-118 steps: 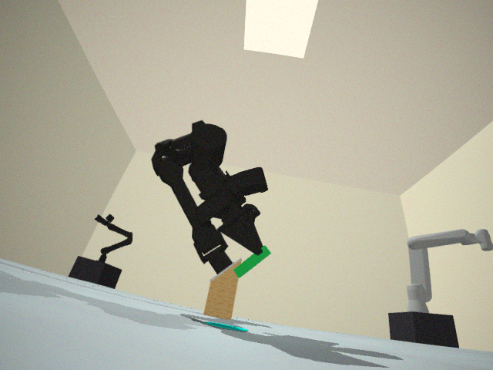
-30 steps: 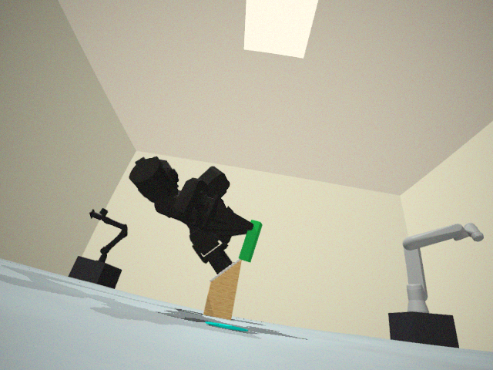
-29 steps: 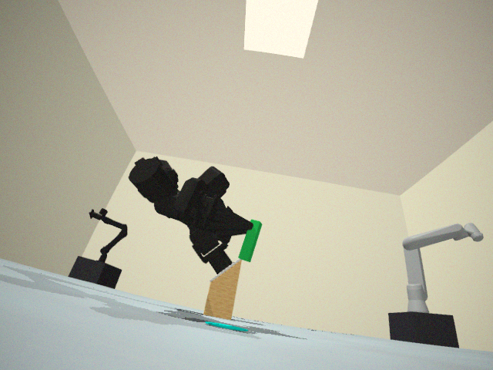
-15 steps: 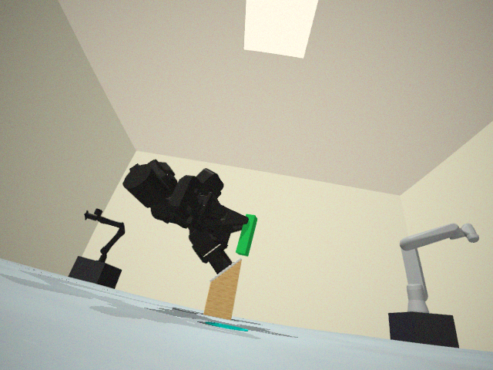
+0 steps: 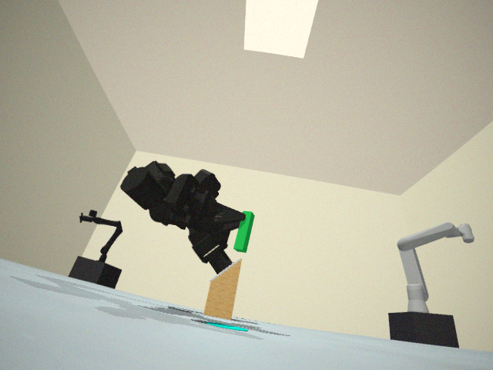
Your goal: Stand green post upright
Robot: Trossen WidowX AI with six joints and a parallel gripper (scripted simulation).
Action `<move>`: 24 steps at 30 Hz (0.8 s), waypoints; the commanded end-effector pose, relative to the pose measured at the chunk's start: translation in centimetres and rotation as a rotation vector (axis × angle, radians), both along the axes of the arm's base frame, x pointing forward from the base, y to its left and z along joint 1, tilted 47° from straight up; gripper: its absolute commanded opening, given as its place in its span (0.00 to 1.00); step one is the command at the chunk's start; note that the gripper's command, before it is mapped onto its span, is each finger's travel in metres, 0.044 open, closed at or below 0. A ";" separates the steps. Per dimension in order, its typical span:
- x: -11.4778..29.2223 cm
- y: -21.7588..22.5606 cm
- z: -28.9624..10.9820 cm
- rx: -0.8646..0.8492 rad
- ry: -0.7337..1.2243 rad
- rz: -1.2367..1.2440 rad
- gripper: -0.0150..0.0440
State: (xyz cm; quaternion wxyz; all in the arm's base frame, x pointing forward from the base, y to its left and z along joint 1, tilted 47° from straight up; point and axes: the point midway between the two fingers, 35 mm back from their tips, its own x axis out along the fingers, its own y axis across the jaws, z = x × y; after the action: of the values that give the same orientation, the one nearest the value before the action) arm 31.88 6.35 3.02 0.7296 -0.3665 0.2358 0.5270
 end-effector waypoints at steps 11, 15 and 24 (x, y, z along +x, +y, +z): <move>0.2 -0.4 -0.2 0.002 -0.011 0.008 0.29; 0.5 -1.7 -1.4 -0.001 -0.009 0.009 0.29; 0.8 -4.7 -4.2 -0.002 -0.008 0.009 0.29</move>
State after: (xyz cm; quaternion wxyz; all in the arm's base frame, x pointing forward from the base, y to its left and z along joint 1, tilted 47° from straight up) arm 32.51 2.54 -0.31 0.7282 -0.3697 0.2365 0.5264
